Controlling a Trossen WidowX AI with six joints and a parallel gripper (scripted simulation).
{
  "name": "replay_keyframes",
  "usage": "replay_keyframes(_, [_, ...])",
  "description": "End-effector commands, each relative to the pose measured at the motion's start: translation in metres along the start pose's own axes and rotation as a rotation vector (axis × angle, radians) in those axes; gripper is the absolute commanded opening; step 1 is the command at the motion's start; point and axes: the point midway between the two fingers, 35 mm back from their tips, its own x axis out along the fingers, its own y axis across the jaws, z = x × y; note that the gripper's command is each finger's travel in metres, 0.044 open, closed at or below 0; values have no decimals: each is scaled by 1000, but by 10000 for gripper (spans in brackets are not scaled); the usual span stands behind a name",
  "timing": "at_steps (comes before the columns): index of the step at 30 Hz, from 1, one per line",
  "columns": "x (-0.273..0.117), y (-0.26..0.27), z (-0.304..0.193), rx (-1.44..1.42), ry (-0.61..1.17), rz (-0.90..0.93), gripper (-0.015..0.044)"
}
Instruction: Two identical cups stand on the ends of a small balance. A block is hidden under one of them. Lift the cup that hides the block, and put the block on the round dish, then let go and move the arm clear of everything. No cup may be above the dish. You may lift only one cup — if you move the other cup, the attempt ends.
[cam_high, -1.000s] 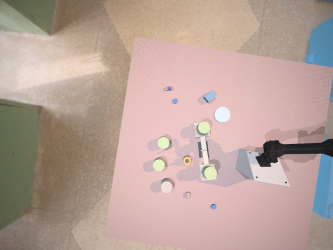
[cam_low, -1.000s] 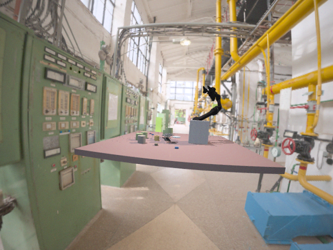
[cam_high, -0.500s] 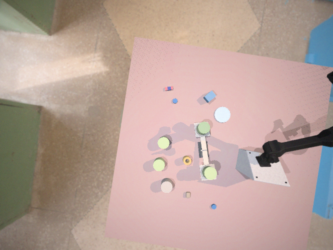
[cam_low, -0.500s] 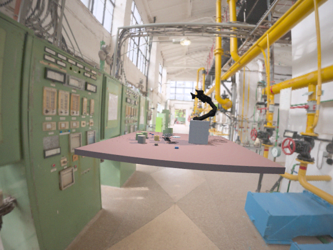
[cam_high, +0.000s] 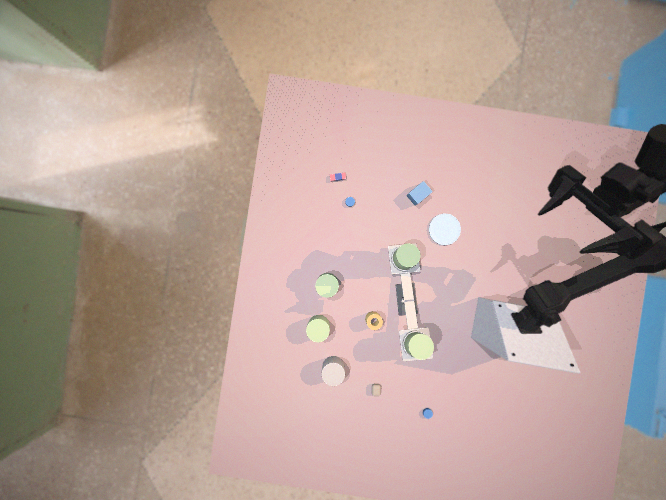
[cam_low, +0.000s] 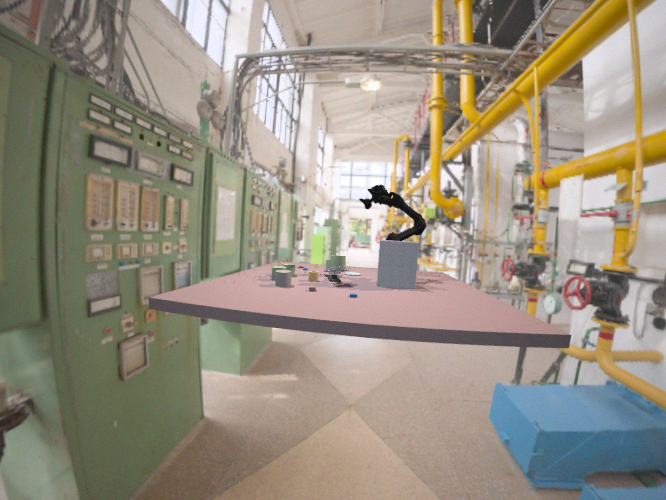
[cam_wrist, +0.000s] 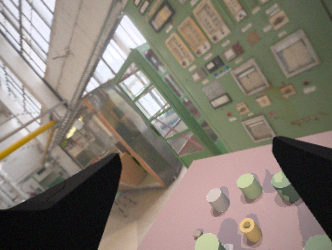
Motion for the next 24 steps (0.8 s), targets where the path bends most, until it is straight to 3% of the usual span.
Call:
replay_keyframes(1, [34, -7, -28, 43, 120, -38, 440])
replay_keyframes(12, [104, -8, -120, 42, 437, -191, 440])
replay_keyframes(24, [132, -2, -217, -135, 664, -412, 440])
